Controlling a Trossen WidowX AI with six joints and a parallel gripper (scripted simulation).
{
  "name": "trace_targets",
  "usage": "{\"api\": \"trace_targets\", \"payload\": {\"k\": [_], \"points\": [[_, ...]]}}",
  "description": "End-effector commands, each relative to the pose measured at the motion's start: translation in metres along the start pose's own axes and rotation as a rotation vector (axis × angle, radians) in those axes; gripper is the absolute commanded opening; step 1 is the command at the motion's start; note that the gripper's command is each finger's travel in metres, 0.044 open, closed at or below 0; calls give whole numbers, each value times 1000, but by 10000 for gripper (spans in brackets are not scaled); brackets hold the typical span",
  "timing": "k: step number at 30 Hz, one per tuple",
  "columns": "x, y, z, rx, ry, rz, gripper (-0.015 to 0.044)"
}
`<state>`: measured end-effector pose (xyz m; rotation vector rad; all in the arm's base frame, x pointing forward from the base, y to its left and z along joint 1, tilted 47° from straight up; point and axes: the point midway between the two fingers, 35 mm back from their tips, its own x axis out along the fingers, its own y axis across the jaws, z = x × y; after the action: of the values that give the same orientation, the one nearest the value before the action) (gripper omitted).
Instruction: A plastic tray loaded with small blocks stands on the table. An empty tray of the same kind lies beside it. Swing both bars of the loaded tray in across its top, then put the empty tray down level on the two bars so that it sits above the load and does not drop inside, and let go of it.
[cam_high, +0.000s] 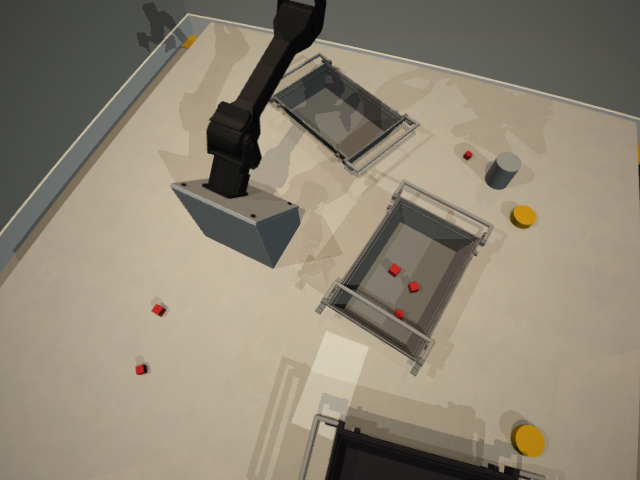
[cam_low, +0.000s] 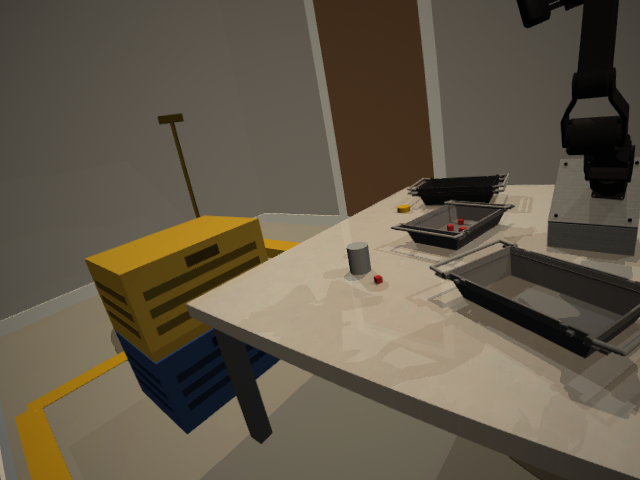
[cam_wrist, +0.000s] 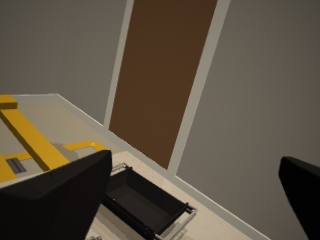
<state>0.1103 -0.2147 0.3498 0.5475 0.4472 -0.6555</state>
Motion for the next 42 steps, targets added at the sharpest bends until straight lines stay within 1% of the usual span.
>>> {"api": "trace_targets", "payload": {"k": [1,8,12,16,20,27,32,36,42], "points": [[0,0,0,0,0,0,374],[1,0,0,-5,2,2,190],[17,11,0,-118,44,69,85],[44,32,-2,-301,102,181,82],[63,46,-6,-367,134,238,82],[98,87,-18,-748,172,446,82],[131,139,-43,-1162,153,703,82],[151,187,-73,-1493,82,938,82],[163,237,-117,-1807,-37,1198,82]]}}
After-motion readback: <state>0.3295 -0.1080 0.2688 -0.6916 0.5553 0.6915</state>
